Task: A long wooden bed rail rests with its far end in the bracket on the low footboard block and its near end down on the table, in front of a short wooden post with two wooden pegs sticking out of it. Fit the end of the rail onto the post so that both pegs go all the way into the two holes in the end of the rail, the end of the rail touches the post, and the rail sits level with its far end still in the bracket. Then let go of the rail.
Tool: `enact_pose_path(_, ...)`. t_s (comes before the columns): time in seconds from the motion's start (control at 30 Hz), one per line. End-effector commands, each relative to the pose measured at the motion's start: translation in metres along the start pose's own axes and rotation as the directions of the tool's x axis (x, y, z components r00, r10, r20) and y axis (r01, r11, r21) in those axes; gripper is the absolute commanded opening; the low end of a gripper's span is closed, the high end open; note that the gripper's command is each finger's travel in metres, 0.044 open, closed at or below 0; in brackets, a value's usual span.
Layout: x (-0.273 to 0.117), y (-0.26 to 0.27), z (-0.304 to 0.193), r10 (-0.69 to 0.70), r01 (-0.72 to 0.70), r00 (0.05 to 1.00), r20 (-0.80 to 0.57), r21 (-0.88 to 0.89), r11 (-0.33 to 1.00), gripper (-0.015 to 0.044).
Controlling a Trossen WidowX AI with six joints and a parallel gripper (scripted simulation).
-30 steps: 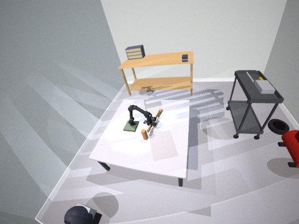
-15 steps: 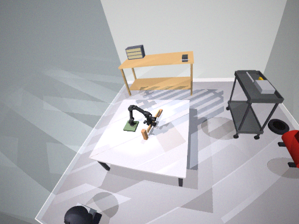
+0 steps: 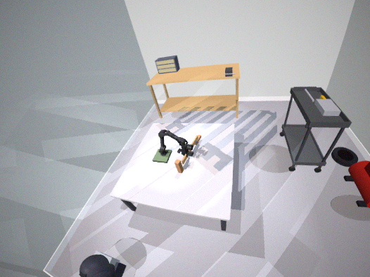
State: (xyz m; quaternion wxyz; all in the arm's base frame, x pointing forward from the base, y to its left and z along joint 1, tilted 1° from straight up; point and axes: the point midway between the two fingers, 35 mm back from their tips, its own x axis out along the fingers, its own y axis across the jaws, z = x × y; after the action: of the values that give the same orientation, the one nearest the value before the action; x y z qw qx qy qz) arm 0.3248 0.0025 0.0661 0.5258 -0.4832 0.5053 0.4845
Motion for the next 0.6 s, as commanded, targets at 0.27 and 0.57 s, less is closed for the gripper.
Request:
enact_pose_path(0.27, -0.0022, -0.0003, -0.0020, -0.013, 0.013, 1.000, 0.002, 0.001, 1.000, 0.0000)
enact_pose_path(0.57, -0.0020, 0.0000, -0.0048, -0.013, 0.013, 1.000, 0.001, 0.001, 1.000, 0.0000)
